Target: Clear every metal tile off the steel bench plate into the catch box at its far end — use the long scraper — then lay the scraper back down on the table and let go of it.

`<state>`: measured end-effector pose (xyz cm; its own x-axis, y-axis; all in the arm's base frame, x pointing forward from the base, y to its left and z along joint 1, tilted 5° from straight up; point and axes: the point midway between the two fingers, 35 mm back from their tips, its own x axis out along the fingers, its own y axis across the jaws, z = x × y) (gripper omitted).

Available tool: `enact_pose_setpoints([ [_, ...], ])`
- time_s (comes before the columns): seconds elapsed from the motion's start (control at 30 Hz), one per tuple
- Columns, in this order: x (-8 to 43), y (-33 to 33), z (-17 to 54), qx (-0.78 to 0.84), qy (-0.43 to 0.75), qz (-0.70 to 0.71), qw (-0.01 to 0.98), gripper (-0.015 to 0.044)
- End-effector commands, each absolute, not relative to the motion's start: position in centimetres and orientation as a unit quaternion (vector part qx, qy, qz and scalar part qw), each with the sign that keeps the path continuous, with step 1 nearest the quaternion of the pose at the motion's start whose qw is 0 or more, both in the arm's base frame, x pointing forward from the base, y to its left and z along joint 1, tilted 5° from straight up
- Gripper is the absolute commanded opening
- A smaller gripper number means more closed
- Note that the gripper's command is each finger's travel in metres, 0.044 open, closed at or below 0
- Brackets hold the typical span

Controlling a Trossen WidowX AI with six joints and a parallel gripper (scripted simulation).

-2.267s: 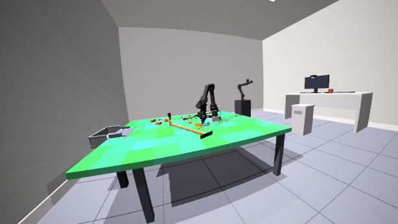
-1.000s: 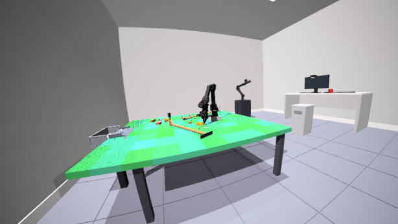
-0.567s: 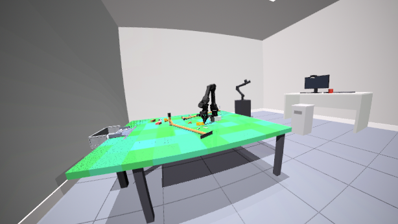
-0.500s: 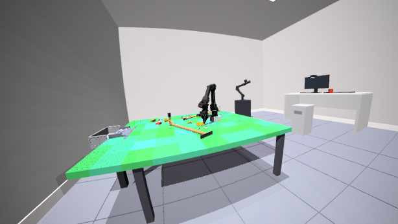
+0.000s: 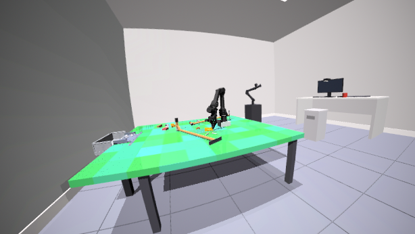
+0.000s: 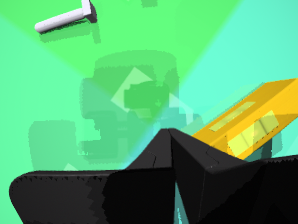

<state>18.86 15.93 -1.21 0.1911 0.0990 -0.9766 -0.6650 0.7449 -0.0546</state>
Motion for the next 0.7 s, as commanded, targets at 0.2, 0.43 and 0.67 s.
enact_pose_setpoints([
  [0.2,19.2,16.4,0.9,-0.244,0.580,0.261,0.732,0.0000],
  [0.43,19.3,16.7,3.4,-0.244,0.580,0.261,0.732,0.0000],
  [0.67,19.2,16.8,6.0,-0.244,0.580,0.261,0.732,0.0000],
])
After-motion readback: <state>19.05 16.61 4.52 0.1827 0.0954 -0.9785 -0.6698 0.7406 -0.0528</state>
